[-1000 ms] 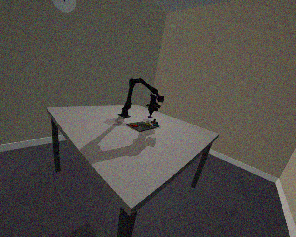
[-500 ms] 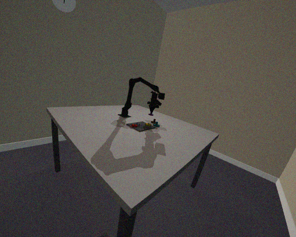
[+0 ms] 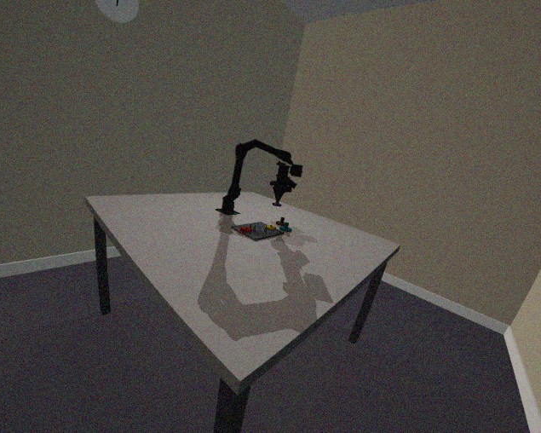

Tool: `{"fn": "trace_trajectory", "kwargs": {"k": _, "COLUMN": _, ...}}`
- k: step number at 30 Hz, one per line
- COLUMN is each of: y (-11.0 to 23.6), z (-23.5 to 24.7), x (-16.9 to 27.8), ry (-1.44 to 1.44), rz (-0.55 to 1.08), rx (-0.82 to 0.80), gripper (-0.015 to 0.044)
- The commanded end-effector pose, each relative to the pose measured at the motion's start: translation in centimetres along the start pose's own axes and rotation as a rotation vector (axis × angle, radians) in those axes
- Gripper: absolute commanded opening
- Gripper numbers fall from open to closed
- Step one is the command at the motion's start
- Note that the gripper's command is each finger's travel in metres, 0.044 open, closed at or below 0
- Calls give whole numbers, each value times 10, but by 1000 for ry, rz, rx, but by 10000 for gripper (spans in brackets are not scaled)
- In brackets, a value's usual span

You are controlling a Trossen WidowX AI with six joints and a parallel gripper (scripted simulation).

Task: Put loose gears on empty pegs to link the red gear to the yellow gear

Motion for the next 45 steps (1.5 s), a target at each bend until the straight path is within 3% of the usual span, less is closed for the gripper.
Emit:
{"fn": "trace_trajectory", "kwargs": {"k": 1, "y": 10, "z": 0, "x": 0, "ry": 5, "rz": -4, "rx": 0, "gripper": 0}}
{"fn": "trace_trajectory", "kwargs": {"k": 24, "y": 53, "z": 3, "x": 7, "ry": 6, "rz": -2, "rx": 0, "gripper": 0}}
{"fn": "trace_trajectory", "kwargs": {"k": 45, "y": 42, "z": -32, "x": 16, "ry": -11, "rz": -2, "rx": 5, "gripper": 0}}
Point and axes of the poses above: the point midway between the two fingers, 35 mm back from their tips, its own y axis back along the fingers, its own z axis across the jaws, x = y × z, the point moved 2 cm from there along y, back along the fingers, and after that the axes turned 1 degree about -y, right-handed, at the moved point
